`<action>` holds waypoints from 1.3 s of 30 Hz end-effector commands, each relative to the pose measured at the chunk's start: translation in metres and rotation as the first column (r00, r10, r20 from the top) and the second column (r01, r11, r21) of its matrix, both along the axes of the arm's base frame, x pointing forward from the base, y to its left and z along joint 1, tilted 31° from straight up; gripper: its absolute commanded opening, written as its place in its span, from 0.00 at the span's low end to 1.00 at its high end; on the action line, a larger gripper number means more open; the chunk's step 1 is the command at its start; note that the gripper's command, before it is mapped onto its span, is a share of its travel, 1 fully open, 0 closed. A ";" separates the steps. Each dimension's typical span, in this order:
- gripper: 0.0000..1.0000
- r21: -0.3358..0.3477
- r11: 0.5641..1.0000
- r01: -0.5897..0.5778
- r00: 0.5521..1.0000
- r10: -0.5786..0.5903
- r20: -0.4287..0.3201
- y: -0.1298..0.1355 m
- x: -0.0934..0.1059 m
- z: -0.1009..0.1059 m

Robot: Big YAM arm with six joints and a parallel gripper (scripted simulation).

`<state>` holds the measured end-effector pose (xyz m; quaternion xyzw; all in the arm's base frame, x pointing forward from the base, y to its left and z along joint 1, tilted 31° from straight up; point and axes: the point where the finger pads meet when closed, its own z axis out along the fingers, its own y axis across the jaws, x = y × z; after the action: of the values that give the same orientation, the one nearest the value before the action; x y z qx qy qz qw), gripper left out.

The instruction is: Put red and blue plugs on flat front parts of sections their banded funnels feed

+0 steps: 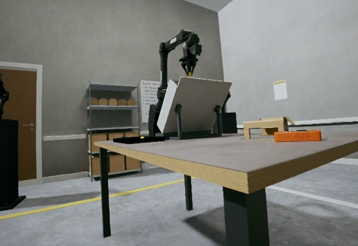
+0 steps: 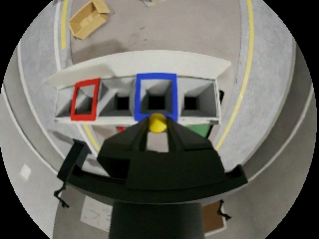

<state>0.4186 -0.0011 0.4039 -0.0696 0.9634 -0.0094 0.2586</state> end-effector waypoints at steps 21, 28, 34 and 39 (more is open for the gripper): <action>0.00 0.001 1.000 -0.001 0.999 0.001 0.036 0.004 0.016 0.027; 0.00 0.001 1.000 -0.001 0.999 0.001 0.036 0.004 0.016 0.027; 0.00 0.001 1.000 -0.001 0.999 0.001 0.036 0.004 0.016 0.027; 0.00 0.002 1.000 -0.002 0.999 0.002 0.042 0.005 0.017 0.028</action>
<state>0.4252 -0.0009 0.4071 -0.0691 0.9638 -0.0094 0.2573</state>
